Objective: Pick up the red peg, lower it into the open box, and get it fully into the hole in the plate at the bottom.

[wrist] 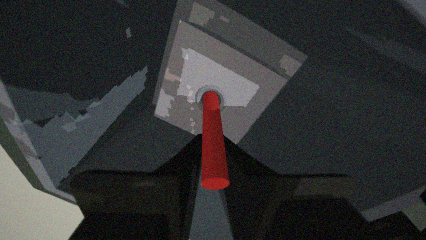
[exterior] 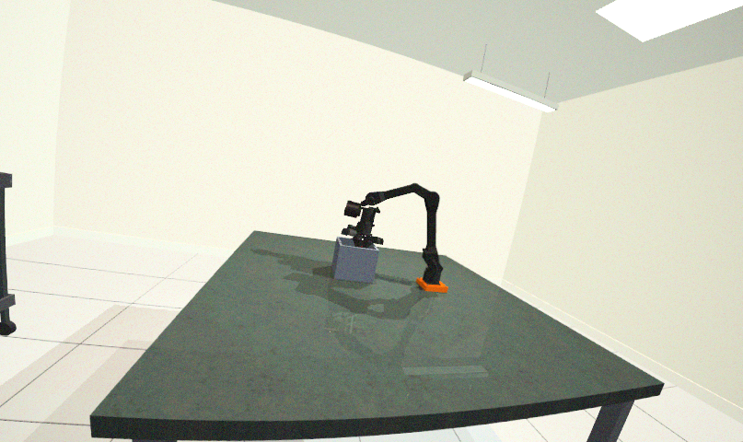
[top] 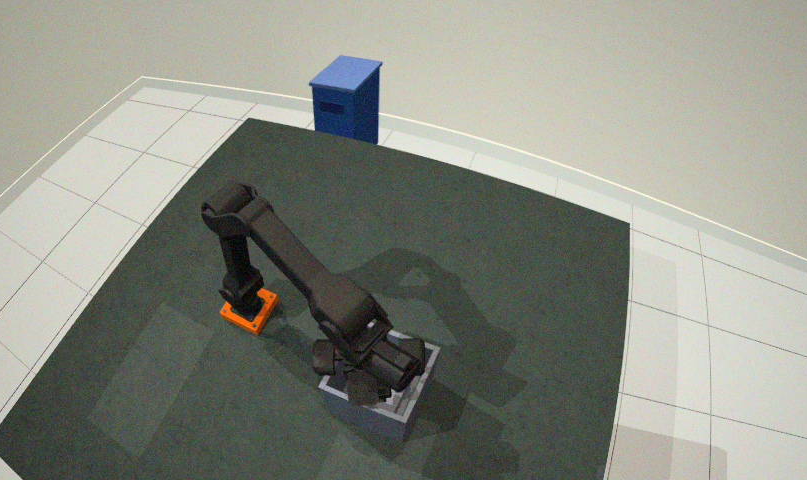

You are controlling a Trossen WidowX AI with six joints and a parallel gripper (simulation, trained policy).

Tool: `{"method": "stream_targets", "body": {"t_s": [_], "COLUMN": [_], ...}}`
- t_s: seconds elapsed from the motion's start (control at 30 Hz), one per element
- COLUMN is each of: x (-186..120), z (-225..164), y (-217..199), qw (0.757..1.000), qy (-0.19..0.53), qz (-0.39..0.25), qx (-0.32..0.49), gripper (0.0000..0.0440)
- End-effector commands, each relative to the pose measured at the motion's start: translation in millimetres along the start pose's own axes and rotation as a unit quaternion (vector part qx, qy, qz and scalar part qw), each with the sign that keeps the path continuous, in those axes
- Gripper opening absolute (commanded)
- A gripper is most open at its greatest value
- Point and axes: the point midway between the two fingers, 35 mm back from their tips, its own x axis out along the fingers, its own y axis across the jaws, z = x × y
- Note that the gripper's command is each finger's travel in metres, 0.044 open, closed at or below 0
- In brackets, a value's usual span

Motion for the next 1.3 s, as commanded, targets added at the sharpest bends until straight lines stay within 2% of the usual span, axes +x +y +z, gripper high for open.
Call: {"method": "stream_targets", "body": {"t_s": [0.0, 0.07, 0.17, 0.57, 1.27], "x": [16.7, 20.0, 23.2, 5.9, -31.3], "z": [0.2, 0.7, 0.8, 15.2, 30.7], "y": [-2.4, -3.9, -4.8, 8.4, 45.0], "qw": [1.0, 1.0, 0.999, 0.999, 0.991], "qy": [0.011, 0.012, 0.016, 0.036, 0.069], "qz": [-0.011, -0.016, -0.021, 0.006, 0.107], "qx": [-0.015, -0.018, -0.019, -0.016, -0.045], "gripper": [0.0057, 0.0077, 0.0134, 0.0135, 0.0137]}}
